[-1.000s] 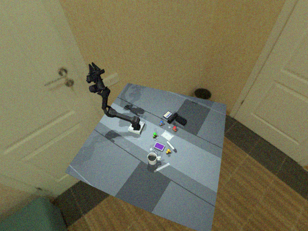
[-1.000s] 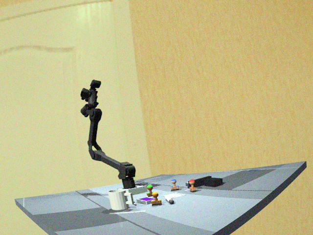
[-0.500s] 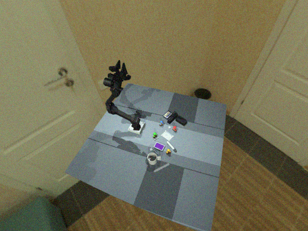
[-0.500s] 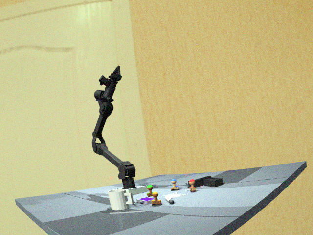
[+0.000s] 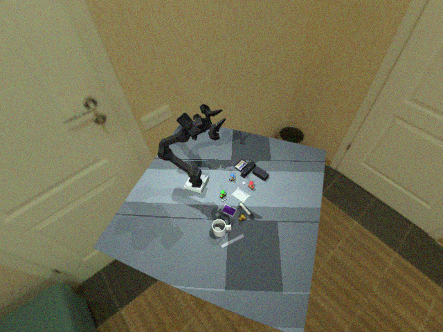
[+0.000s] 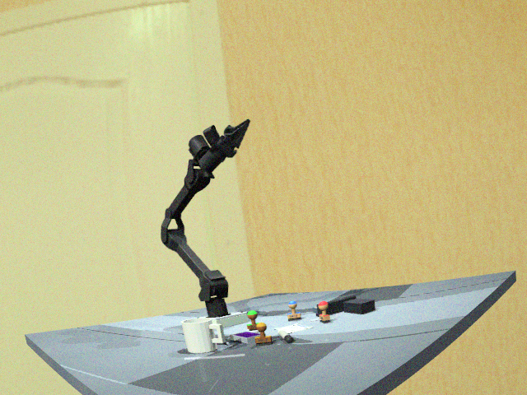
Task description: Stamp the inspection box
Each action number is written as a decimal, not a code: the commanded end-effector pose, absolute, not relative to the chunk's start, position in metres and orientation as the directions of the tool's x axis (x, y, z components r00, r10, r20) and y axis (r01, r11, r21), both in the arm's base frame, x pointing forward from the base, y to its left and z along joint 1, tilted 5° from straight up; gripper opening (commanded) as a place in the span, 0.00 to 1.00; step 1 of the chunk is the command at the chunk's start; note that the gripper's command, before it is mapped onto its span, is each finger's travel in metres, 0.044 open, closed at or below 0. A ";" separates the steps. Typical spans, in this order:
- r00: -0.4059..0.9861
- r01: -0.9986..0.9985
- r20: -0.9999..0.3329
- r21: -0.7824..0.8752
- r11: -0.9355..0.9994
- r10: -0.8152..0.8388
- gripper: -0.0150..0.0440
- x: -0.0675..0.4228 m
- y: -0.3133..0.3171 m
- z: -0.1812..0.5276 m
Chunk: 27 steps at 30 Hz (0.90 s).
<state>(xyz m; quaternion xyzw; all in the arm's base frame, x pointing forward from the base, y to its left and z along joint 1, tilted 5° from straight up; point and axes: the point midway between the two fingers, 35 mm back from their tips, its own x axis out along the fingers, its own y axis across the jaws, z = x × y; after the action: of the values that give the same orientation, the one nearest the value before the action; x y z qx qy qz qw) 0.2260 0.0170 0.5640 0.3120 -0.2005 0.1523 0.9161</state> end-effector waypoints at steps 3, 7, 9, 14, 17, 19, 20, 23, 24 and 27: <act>0.986 -0.150 0.146 0.535 0.832 0.084 0.64 0.292 -0.001 0.477; 0.997 -0.005 -0.067 0.501 0.865 0.045 0.64 0.317 -0.012 0.418; 0.984 0.061 -0.178 0.472 0.879 0.027 0.64 0.326 -0.017 0.387; 0.892 0.197 -0.452 0.368 0.909 -0.011 0.64 0.333 -0.030 0.306; 0.792 0.253 -0.610 0.289 0.923 -0.026 0.64 0.327 -0.037 0.257; 0.709 0.276 -0.704 0.235 0.932 -0.032 0.64 0.318 -0.041 0.226; 0.663 0.283 -0.748 0.209 0.936 -0.034 0.64 0.313 -0.043 0.211; 0.510 0.286 -0.860 0.134 0.949 -0.032 0.64 0.292 -0.047 0.170; 0.455 0.282 -0.890 0.112 0.953 -0.030 0.64 0.284 -0.047 0.158; 0.256 0.253 -0.967 0.051 0.966 -0.016 0.64 0.253 -0.050 0.121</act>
<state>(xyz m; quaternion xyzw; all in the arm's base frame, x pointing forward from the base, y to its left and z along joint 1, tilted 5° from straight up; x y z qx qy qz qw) 0.2886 -0.0470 0.1661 0.1278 0.4983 -0.0919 0.8526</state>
